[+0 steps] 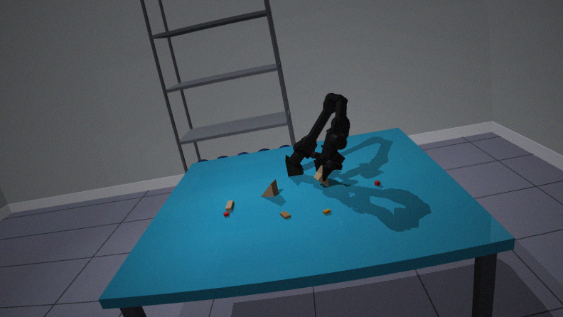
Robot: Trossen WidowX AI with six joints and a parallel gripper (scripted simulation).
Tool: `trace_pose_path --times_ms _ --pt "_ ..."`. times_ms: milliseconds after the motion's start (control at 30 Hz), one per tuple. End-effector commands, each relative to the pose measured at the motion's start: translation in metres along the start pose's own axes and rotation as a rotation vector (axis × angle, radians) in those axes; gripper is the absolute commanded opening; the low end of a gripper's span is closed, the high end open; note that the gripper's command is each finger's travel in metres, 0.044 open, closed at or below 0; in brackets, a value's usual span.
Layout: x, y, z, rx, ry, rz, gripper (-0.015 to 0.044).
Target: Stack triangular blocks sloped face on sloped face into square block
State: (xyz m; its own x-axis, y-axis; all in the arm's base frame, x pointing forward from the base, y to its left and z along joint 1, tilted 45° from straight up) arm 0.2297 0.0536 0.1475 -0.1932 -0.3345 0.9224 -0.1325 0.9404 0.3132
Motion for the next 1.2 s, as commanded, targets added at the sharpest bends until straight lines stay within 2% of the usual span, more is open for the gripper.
trace_pose_path --times_ms 0,533,567,1067,1100,1167 --pt "0.005 0.011 0.002 -0.005 -0.03 0.11 0.0" --pt "0.007 0.053 0.009 -0.012 -0.101 0.515 0.0" --pt "0.006 0.044 0.009 -0.011 -0.076 0.431 0.0026" --pt "0.006 0.044 0.009 -0.011 -0.076 0.431 0.042" --pt "0.006 0.044 0.009 -0.011 -0.076 0.431 0.044" --pt "0.006 0.044 0.009 -0.011 -0.076 0.431 0.044"
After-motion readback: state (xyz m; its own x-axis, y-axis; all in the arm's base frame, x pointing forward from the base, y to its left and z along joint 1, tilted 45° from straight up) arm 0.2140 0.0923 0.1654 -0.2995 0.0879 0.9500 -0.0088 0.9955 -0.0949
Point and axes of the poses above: the point midway between the two fingers, 35 mm back from their tips, its own x axis back along the fingers, its own z axis across the jaws, y = z × x, the point moved 4 cm from there along x, back along the fingers, and after that the axes turned 10 degrees about -x, right-handed, at the moved point
